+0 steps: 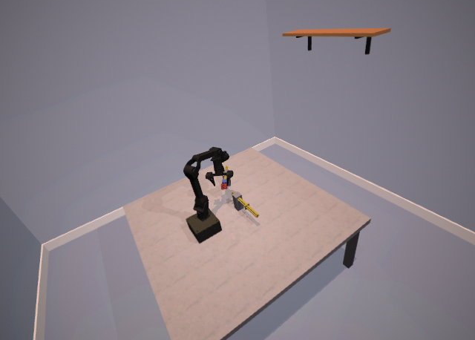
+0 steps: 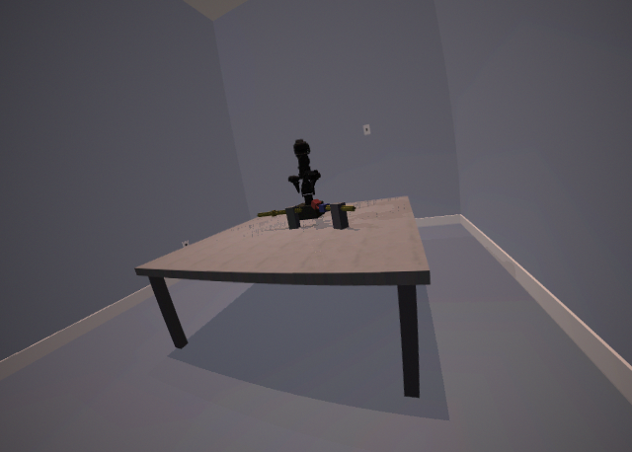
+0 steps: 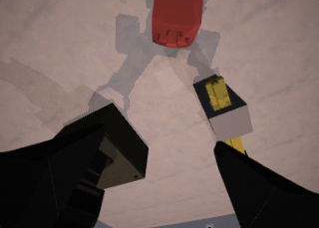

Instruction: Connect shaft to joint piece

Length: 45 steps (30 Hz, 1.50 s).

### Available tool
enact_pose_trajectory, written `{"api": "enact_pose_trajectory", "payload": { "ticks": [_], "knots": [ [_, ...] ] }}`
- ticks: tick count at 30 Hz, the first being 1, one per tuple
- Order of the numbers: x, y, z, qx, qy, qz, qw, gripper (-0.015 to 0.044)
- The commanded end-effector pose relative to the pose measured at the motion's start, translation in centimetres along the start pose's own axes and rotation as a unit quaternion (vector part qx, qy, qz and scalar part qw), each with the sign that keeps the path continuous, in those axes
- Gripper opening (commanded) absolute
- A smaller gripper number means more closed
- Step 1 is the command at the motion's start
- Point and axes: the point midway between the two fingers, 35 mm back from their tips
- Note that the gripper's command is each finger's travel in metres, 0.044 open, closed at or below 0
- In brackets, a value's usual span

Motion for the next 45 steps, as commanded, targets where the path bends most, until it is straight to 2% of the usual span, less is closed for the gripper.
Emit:
{"api": "enact_pose_trajectory", "payload": {
  "ticks": [1,5,22,26,45],
  "knots": [
    [-0.2,0.1,0.2,0.005,0.027,-0.004,1.000,0.0440],
    [-0.2,-0.2,0.3,0.005,0.027,-0.004,1.000,0.0440],
    [-0.3,-7.6,1.8,0.005,0.027,-0.004,1.000,0.0440],
    [-0.3,-7.7,2.0,0.005,0.027,-0.004,1.000,0.0440],
    [-0.3,-6.3,8.6,0.002,0.027,-0.004,1.000,0.0440]
  ]
}}
Point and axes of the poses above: the point midway between the two fingers, 35 mm back from their tips, its own y axis back along the fingers, its own x axis across the jaws, z = x × y, and after that the axes turned 4 degrees about y, right-handed
